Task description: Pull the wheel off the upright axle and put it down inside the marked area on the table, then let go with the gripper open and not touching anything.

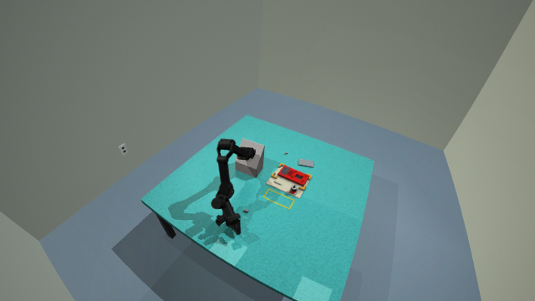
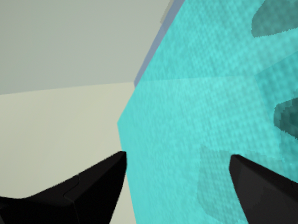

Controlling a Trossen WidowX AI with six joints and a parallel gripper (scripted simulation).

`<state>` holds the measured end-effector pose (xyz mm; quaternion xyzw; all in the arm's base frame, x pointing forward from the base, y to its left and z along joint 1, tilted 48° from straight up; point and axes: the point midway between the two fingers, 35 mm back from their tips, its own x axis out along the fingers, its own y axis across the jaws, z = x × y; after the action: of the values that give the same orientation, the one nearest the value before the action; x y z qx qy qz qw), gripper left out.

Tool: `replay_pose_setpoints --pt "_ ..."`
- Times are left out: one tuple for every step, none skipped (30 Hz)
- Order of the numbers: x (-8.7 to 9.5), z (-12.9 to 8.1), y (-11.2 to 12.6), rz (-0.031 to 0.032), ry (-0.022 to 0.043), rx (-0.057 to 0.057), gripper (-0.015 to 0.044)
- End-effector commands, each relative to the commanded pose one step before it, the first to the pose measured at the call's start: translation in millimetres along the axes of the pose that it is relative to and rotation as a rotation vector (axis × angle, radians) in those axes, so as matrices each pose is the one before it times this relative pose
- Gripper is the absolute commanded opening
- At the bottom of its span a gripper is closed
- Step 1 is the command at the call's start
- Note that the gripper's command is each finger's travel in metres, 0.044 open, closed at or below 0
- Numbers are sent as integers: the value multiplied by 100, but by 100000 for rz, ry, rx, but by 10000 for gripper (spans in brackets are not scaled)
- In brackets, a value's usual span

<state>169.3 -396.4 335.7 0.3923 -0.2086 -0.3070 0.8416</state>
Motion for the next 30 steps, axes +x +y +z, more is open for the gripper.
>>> replay_pose_setpoints --pt "2588 -4335 597 -4963 7592 11360 300" --pt "615 -1154 107 -1454 1999 2482 300" --pt "600 -1188 -23 -1830 2103 2487 300" --pt "588 -1215 -166 -2241 2202 2482 300" --pt "573 -1233 -233 -2467 2236 2383 300" --pt "556 -1241 -264 -2600 2217 2285 300" --pt "548 -1228 -303 -2737 2123 2229 300" --pt "549 -1206 -337 -2851 1984 2102 300" --pt "675 -1167 -524 -3755 1726 2517 300" --pt "718 -1300 -590 -4247 1814 2487 300" --pt "692 -1310 -603 -4348 1706 2183 300" --pt "663 -1316 -615 -4433 1580 1895 300" --pt "623 -1294 -632 -4494 1401 1842 300" --pt "590 -1286 -646 -4545 1230 1616 300" --pt "559 -1282 -658 -4583 1055 1324 300" --pt "525 -1275 -668 -4603 868 1035 300" --pt "491 -1266 -677 -4604 672 750 300" --pt "455 -1254 -684 -4586 468 471 300" --pt "444 -1326 -738 -4869 265 205 300" --pt "406 -1330 -755 -4891 13 -105 300" --pt "359 -1307 -757 -4797 -251 -411 300" --pt "310 -1281 -755 -4679 -519 -706 300" --pt "260 -1253 -751 -4536 -788 -990 300" --pt "208 -1222 -744 -4370 -1057 -1260 300" --pt "156 -1189 -734 -4182 -1324 -1517 300" --pt "102 -1154 -722 -3971 -1588 -1759 300" --pt "48 -1117 -706 -3740 -1846 -1986 300" --pt "-7 -1078 -688 -3490 -2097 -2197 300" --pt "-68 -1099 -707 -3399 -2481 -2548 300" --pt "-137 -1090 -706 -3188 -2848 -2853 300"
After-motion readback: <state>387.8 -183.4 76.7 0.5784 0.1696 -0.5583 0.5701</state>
